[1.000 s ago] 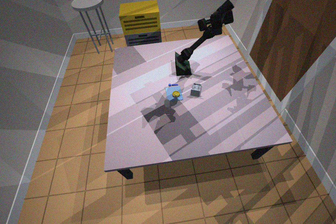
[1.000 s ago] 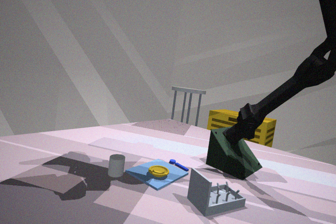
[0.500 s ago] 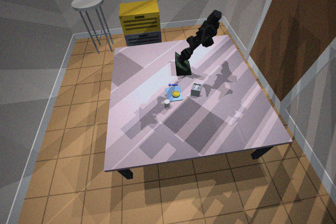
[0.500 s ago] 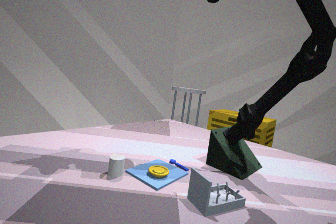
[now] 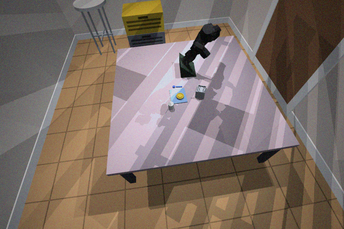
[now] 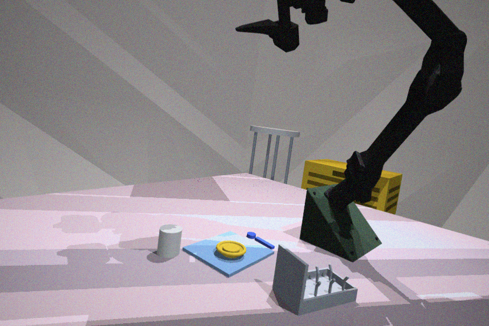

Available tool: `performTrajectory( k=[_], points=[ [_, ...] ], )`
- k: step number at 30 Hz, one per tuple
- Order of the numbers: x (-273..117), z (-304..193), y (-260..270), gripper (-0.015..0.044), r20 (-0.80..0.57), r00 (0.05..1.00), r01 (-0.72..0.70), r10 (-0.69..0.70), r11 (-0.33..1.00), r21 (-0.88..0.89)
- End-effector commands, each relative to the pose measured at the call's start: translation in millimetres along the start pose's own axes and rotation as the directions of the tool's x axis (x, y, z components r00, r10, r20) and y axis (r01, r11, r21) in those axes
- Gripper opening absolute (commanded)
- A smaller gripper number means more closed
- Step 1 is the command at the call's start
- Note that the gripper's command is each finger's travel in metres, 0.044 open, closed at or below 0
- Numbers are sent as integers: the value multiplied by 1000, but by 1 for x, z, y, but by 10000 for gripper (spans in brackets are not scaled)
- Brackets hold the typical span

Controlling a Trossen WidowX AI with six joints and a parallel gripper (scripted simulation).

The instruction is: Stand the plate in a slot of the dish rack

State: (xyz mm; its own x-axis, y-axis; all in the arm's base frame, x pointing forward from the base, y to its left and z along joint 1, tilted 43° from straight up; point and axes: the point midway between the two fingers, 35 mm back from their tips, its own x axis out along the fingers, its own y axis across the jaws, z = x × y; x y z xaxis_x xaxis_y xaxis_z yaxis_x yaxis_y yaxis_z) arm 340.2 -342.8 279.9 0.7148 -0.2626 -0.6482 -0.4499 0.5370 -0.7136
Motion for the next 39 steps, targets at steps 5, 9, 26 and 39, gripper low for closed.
performTrajectory(
  k=[5,9,26,39],
  points=[
    [29,0,41,400,50,985,-169,163,970,176],
    [42,0,63,400,78,966,-260,248,929,265],
    [77,11,157,400,214,799,-565,562,581,586],
    [84,24,222,400,330,600,-639,729,188,746]
  ],
)
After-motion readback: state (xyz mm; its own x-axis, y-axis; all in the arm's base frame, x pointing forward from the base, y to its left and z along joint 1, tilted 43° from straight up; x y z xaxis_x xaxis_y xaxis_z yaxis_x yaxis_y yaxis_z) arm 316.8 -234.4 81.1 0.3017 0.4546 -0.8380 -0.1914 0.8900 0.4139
